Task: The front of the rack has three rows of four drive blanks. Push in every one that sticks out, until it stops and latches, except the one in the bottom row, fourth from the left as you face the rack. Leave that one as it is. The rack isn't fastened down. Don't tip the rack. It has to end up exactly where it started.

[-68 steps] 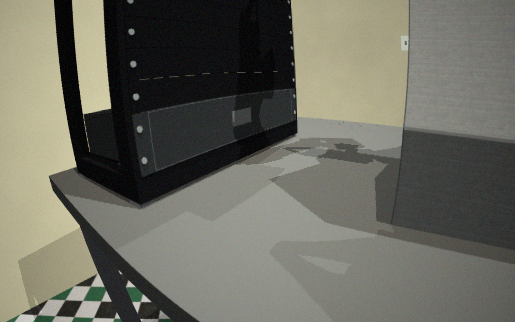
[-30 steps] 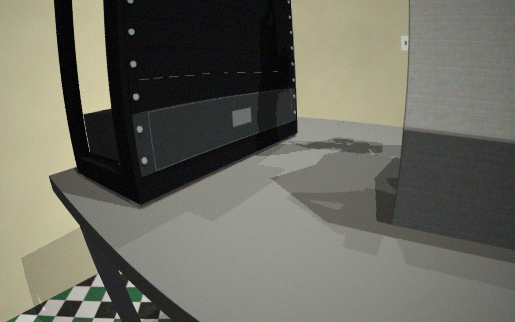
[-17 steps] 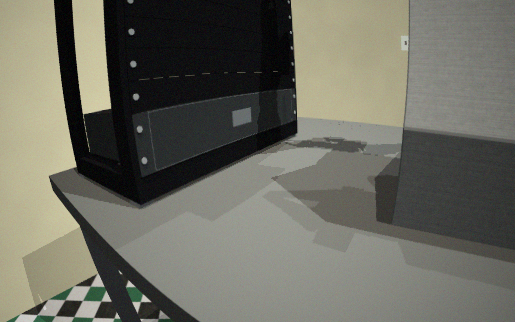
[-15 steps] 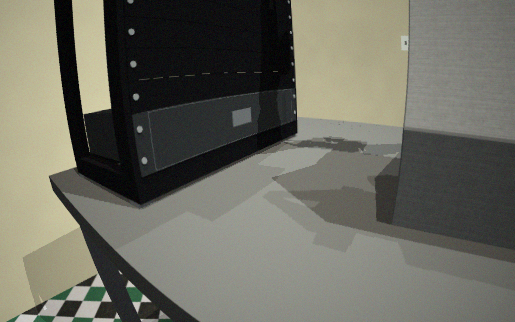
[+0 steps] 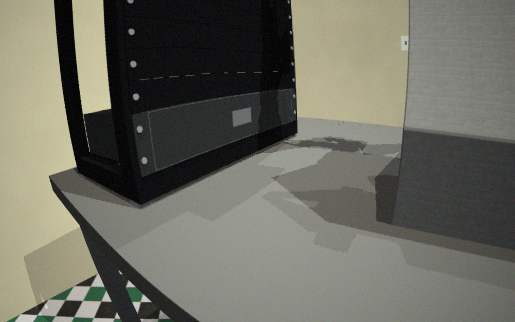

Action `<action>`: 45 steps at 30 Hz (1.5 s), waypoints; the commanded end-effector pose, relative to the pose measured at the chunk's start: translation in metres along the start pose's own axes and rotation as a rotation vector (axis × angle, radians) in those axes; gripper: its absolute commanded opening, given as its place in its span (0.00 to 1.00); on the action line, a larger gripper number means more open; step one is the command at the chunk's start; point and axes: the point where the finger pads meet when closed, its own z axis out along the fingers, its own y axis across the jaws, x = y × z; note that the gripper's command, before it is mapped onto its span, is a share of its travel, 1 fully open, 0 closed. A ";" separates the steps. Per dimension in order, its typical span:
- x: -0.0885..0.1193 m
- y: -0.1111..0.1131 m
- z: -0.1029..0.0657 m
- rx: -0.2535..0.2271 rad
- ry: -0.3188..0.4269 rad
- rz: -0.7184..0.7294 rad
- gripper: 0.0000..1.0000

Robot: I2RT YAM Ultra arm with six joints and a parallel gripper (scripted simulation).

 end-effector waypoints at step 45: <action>-0.002 0.038 0.007 -0.056 0.000 0.007 0.00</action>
